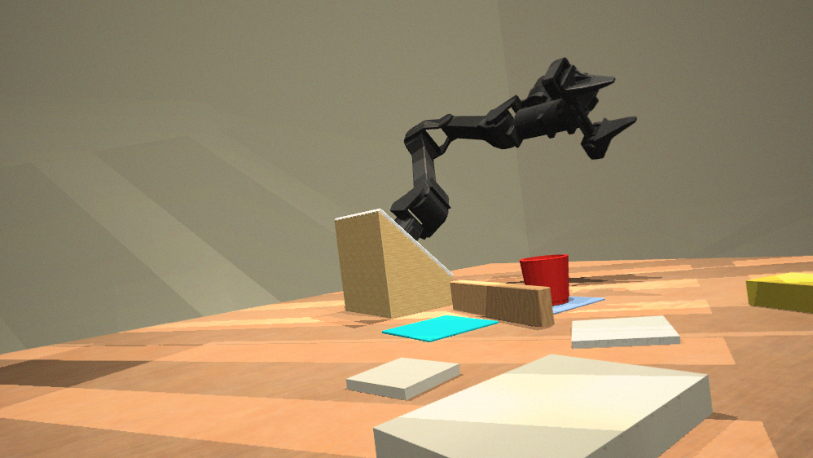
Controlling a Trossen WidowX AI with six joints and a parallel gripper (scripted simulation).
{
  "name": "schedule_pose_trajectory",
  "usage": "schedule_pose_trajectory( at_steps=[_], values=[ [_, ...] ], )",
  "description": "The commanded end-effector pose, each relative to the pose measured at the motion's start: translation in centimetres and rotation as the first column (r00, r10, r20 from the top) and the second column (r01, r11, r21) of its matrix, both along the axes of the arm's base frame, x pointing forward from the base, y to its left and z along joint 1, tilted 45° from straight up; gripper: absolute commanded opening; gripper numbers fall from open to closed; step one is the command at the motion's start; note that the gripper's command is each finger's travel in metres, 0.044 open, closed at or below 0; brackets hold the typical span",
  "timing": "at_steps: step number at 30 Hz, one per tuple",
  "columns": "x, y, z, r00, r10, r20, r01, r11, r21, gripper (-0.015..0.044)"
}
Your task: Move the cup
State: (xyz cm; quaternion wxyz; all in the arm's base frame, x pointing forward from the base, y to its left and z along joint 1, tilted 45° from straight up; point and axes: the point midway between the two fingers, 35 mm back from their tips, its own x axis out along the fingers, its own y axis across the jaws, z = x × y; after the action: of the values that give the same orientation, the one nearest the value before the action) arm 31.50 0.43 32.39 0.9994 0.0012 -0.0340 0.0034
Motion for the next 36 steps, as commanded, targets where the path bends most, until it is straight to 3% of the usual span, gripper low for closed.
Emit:
schedule_pose_trajectory(
  at_steps=[1, 6, 10, 12, 15, 19, 36],
  values=[
    [0.2, 0.0, -0.4, 1.000, 0.004, -0.018, -0.004, 1.000, 0.006, 0.0374],
    [2.5, -0.6, -10.5, 0.878, 0.113, -0.465, 0.001, 0.971, 0.239, 0.0243],
    [0.8, -1.0, -18.4, 0.611, 0.263, -0.747, 0.207, 0.857, 0.471, 0.0148],
    [-0.8, -0.7, -21.2, 0.453, 0.367, -0.812, 0.360, 0.759, 0.543, 0.0148],
    [-3.6, 0.1, -23.7, 0.233, 0.539, -0.810, 0.620, 0.559, 0.550, 0.0148],
    [-6.1, 1.0, -24.4, 0.063, 0.728, -0.682, 0.873, 0.291, 0.392, 0.0148],
    [-5.6, 1.5, -25.1, 0.058, 0.736, -0.675, 0.882, 0.278, 0.379, 0.0148]
  ],
)
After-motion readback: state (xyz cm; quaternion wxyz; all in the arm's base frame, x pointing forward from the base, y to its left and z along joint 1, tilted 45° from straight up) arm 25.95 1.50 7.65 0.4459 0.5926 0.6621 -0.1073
